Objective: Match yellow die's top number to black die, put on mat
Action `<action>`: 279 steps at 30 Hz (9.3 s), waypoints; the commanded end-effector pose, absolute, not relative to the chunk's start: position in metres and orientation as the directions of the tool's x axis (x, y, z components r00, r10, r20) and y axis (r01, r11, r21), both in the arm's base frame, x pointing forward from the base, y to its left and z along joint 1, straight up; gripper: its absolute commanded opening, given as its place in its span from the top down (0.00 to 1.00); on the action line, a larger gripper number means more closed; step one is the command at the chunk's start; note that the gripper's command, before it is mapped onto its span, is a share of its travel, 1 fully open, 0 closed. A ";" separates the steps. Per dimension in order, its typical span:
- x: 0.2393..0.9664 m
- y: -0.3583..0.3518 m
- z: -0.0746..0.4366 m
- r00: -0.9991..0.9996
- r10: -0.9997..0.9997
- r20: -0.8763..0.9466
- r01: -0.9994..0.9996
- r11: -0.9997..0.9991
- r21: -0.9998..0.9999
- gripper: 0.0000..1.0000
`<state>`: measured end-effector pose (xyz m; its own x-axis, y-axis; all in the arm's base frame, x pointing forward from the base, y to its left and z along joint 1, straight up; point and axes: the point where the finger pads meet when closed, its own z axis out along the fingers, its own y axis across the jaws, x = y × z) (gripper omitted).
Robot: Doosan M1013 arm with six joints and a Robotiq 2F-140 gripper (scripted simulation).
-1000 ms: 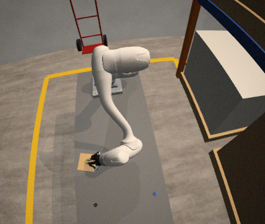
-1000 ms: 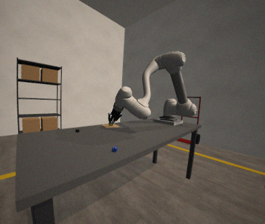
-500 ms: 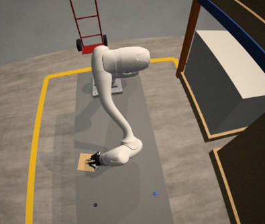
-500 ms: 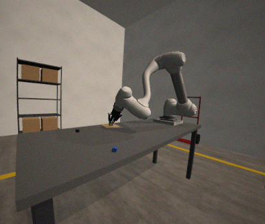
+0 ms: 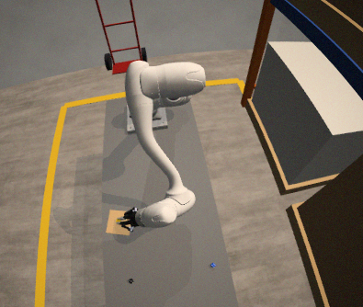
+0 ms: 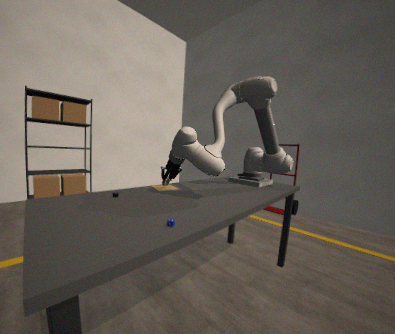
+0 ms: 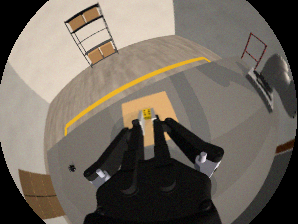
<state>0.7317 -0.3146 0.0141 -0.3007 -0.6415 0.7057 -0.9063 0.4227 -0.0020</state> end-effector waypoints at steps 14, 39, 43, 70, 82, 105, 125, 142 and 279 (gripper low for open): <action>0.732 -0.315 0.067 -0.301 -0.642 0.706 -0.906 0.423 -0.002 0.82; 0.729 -0.317 0.072 -0.340 -0.734 0.588 -0.905 0.425 0.008 0.82; 0.730 -0.318 0.075 -0.366 -0.783 0.503 -0.906 0.423 -0.001 0.82; 0.722 -0.330 0.079 -0.418 -0.898 0.140 -0.906 0.423 0.010 0.82; 0.721 -0.337 0.083 -0.423 -0.906 -0.007 -0.906 0.423 -0.001 0.82; 0.715 -0.345 0.078 -0.395 -0.840 -0.372 -0.907 0.422 0.009 0.82; 0.712 -0.354 0.075 -0.322 -0.686 -0.652 -0.907 0.421 0.006 0.82; 0.711 -0.359 0.073 -0.297 -0.640 -0.709 -0.906 0.423 -0.002 0.82; 0.711 -0.359 0.004 -0.297 -0.640 -0.709 -0.906 0.423 -0.002 0.82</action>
<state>0.7109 -0.3594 0.0034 -0.2972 -0.6401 -0.7085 -0.9063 0.4227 -0.0017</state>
